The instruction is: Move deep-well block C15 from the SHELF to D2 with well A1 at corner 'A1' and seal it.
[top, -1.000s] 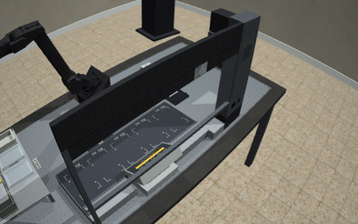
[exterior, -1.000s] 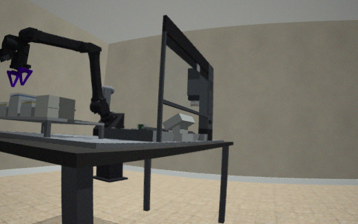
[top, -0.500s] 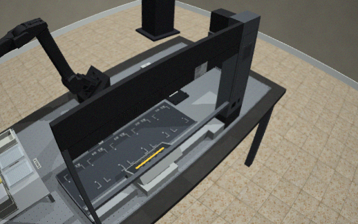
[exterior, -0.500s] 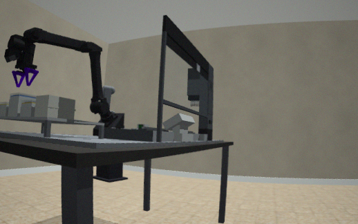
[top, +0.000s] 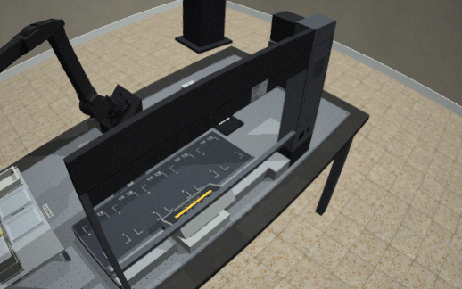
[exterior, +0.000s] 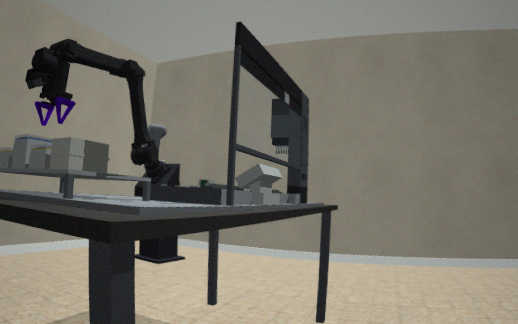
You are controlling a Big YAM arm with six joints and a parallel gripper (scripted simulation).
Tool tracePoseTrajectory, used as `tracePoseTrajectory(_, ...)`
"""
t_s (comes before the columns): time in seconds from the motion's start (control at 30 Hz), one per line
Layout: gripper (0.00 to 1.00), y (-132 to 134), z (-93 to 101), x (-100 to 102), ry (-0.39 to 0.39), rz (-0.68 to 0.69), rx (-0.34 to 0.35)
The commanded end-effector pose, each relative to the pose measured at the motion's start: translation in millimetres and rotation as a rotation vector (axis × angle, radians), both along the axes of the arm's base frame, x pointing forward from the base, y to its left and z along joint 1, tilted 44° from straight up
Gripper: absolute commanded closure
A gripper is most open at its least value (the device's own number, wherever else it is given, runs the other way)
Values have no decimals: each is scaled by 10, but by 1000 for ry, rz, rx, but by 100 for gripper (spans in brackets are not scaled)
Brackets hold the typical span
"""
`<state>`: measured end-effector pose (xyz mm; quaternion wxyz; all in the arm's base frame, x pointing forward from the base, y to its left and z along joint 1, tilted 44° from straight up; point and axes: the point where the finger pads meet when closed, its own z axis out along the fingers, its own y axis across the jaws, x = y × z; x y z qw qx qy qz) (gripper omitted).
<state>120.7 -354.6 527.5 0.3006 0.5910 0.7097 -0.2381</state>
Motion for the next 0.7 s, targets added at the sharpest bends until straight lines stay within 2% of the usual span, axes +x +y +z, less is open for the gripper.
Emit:
tracePoseTrajectory(0.0,0,165,83,113,-53,-13,-34)
tracePoseTrajectory(0.13,0,213,47,189,-55,-12,-33)
tracePoseTrajectory(0.17,0,109,-100,298,-37,-13,0)
tracePoseTrajectory(0.27,0,311,-25,341,-58,-12,-30)
tracePoseTrajectory(0.67,0,538,-306,806,-44,-11,0)
